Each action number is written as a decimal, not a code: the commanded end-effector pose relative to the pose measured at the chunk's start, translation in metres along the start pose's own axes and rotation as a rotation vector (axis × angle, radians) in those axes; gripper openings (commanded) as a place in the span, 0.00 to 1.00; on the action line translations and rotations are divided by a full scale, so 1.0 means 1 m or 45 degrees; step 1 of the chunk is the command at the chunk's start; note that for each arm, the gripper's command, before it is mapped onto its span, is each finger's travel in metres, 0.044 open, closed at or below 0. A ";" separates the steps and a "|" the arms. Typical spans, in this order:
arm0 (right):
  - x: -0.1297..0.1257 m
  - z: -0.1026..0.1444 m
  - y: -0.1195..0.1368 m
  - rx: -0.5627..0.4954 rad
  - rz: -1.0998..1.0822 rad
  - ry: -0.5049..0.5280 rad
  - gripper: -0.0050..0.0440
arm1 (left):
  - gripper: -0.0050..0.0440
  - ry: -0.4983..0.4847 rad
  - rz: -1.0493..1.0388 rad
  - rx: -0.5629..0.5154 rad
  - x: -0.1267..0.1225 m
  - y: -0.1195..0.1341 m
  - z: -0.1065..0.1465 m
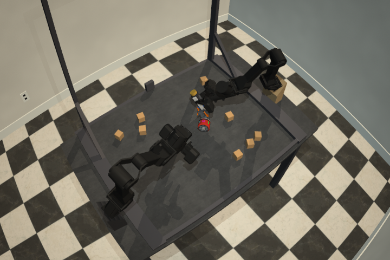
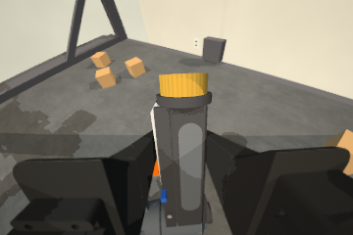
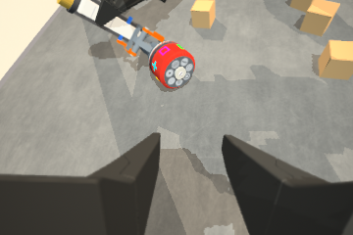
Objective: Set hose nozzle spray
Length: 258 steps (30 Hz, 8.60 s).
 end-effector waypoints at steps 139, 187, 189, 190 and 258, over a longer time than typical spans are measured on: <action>0.002 0.003 -0.009 -0.035 0.004 -0.008 0.47 | 0.45 0.134 0.018 1.068 0.016 -0.032 -0.105; 0.002 0.003 -0.009 -0.035 0.004 -0.008 0.47 | 0.59 0.175 0.017 1.280 0.013 -0.025 -0.121; 0.002 0.003 -0.009 -0.035 0.004 -0.008 0.47 | 0.59 0.175 0.017 1.280 0.013 -0.025 -0.121; 0.002 0.003 -0.009 -0.035 0.004 -0.008 0.47 | 0.59 0.175 0.017 1.280 0.013 -0.025 -0.121; 0.002 0.003 -0.010 -0.036 0.004 -0.008 0.47 | 0.59 0.029 0.351 1.055 0.047 -0.055 -0.073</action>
Point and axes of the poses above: on each arm, the point midway between the two fingers, 35 mm back from their tips, its own z axis back along the fingers, its own x axis across the jaws, y = z × x, the point moved 2 cm from there along z, back along the fingers, and after that the axes turned 9 degrees about -z, right-handed, at the moved point
